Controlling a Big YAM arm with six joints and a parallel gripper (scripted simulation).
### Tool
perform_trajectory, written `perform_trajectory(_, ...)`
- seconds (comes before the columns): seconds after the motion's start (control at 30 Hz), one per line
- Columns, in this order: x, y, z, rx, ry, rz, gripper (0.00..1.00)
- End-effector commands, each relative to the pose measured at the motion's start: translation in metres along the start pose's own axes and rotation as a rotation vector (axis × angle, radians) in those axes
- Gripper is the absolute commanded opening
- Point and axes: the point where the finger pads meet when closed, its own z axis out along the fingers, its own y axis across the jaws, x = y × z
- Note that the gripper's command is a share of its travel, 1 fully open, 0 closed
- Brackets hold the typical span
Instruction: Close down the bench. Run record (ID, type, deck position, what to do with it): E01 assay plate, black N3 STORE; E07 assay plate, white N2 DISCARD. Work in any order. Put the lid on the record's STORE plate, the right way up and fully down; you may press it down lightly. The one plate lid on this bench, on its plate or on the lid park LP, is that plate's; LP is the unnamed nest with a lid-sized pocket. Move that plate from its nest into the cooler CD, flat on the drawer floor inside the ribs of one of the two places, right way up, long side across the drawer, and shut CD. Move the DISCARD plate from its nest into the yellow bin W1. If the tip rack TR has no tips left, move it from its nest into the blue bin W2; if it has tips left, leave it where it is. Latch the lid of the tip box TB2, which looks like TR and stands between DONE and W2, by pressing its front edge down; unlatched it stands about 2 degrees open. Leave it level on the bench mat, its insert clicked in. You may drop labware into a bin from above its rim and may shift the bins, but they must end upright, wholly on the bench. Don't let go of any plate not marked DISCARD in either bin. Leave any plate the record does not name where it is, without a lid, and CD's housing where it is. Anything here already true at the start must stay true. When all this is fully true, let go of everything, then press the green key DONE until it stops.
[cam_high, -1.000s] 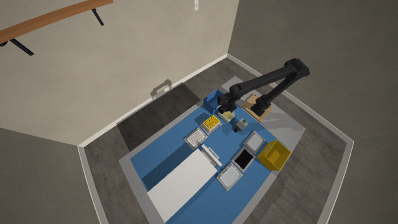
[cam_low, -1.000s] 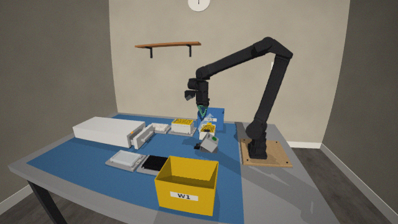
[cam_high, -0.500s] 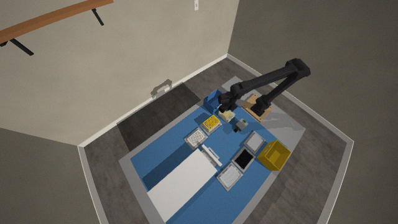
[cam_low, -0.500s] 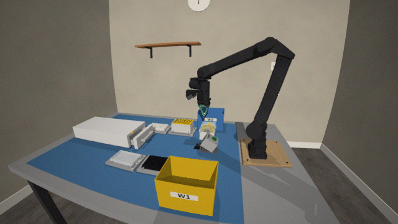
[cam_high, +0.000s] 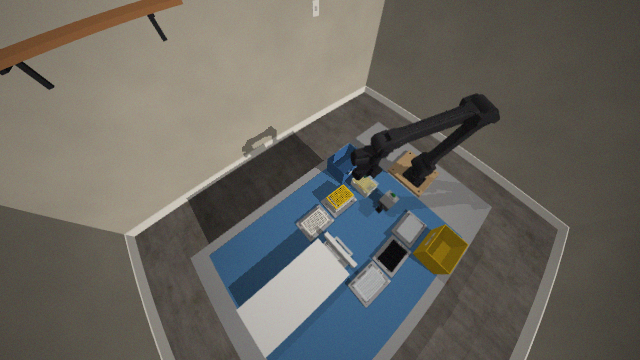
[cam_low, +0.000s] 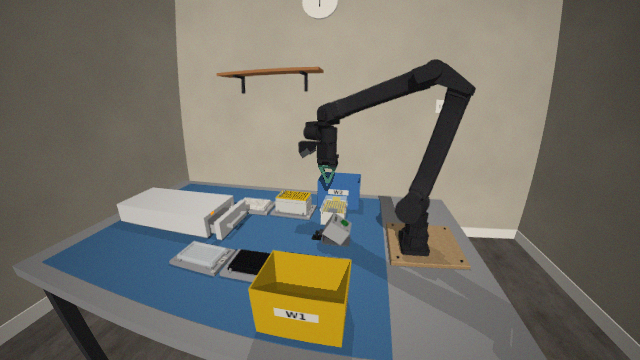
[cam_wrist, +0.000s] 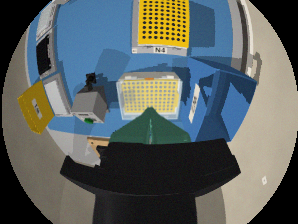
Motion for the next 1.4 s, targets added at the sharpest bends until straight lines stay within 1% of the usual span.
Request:
perform_trajectory(0.0,-0.011,-0.007,-0.029,0.031,-0.049,-0.016,0.00)
perform_trajectory(0.03,-0.010,-0.007,-0.031,0.030,-0.048,-0.015,0.00)
perform_trajectory(0.07,-0.014,-0.009,-0.038,0.037,-0.060,-0.015,0.00)
perform_trajectory(0.23,-0.014,-0.009,-0.047,0.035,-0.056,-0.014,0.00)
perform_trajectory(0.3,-0.009,-0.007,-0.045,0.028,-0.043,-0.013,0.00)
perform_trajectory(0.37,-0.013,-0.009,-0.054,0.034,-0.054,-0.013,0.00)
perform_trajectory(0.43,-0.013,-0.009,-0.054,0.034,-0.054,-0.013,0.00)
perform_trajectory(0.47,0.000,-0.002,-0.038,0.011,-0.014,-0.012,0.00)
perform_trajectory(0.5,-0.010,-0.008,-0.057,0.032,-0.051,-0.012,0.00)
perform_trajectory(0.53,-0.012,-0.009,-0.062,0.037,-0.059,-0.012,0.00)
perform_trajectory(0.67,-0.012,-0.009,-0.071,0.038,-0.061,-0.011,0.00)
perform_trajectory(0.77,-0.013,-0.010,-0.069,0.027,-0.042,-0.010,0.00)
perform_trajectory(0.8,0.001,-0.002,-0.049,0.001,0.003,-0.010,0.00)
perform_trajectory(0.83,0.004,-0.001,-0.045,-0.004,0.011,-0.010,0.00)
perform_trajectory(0.87,0.002,-0.002,-0.047,-0.002,0.008,-0.010,0.00)
perform_trajectory(0.9,-0.008,-0.004,-0.059,0.019,-0.033,-0.006,0.00)
perform_trajectory(1.37,-0.008,-0.004,-0.059,0.019,-0.033,-0.006,0.00)
